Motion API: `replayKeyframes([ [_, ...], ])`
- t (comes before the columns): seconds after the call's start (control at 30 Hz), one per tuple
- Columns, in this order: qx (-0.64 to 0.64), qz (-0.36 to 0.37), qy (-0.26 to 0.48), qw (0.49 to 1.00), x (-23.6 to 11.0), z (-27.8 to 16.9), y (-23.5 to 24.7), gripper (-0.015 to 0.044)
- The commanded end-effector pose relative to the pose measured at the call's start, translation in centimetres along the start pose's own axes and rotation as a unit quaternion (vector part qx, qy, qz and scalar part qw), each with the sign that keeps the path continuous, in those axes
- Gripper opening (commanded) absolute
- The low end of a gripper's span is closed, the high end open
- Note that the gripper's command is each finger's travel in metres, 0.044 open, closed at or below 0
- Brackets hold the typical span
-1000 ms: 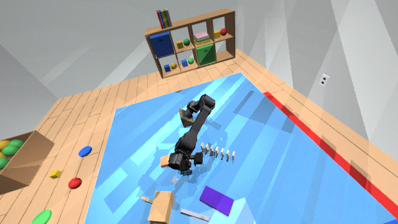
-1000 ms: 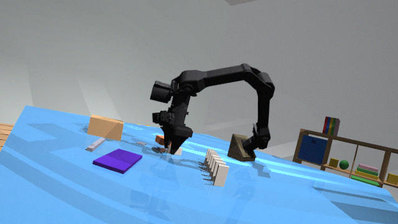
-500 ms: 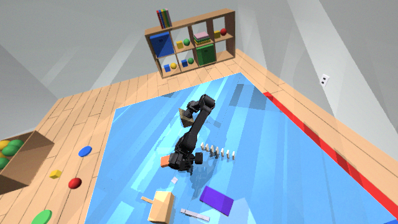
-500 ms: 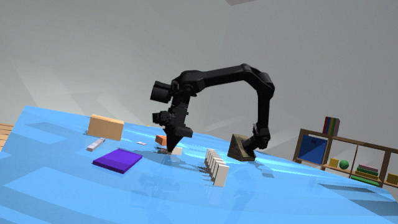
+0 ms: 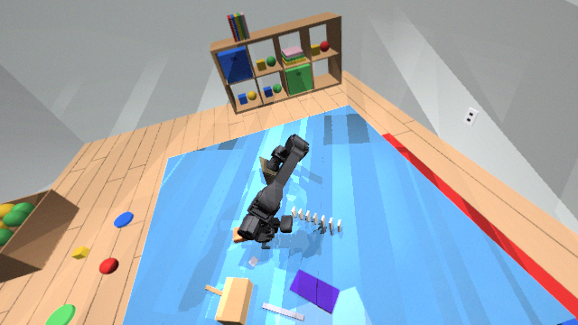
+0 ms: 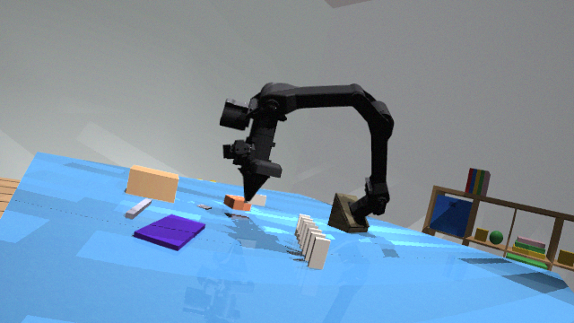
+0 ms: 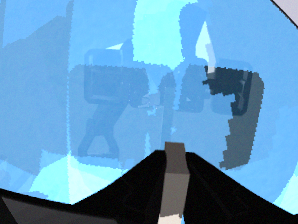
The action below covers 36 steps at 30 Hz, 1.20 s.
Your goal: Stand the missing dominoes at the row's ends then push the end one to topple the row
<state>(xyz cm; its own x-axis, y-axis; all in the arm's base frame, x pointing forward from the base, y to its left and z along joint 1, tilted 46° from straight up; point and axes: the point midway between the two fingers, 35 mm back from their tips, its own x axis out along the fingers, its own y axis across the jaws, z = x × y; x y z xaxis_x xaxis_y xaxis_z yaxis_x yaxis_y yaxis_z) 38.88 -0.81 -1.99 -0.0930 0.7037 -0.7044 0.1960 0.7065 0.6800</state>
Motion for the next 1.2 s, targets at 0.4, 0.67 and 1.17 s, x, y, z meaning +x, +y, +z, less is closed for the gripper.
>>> replayKeyframes([
  [0.4, 0.009, 0.000, -0.040, 0.999, -11.0, 0.5, -0.4, 0.0020],
  [0.67, 0.159, -0.010, -0.018, 0.987, -11.0, -1.9, -4.1, 0.0020],
  [1.17, 0.163, -0.039, -0.037, 0.985, -10.1, -1.6, -5.0, 0.0020],
])
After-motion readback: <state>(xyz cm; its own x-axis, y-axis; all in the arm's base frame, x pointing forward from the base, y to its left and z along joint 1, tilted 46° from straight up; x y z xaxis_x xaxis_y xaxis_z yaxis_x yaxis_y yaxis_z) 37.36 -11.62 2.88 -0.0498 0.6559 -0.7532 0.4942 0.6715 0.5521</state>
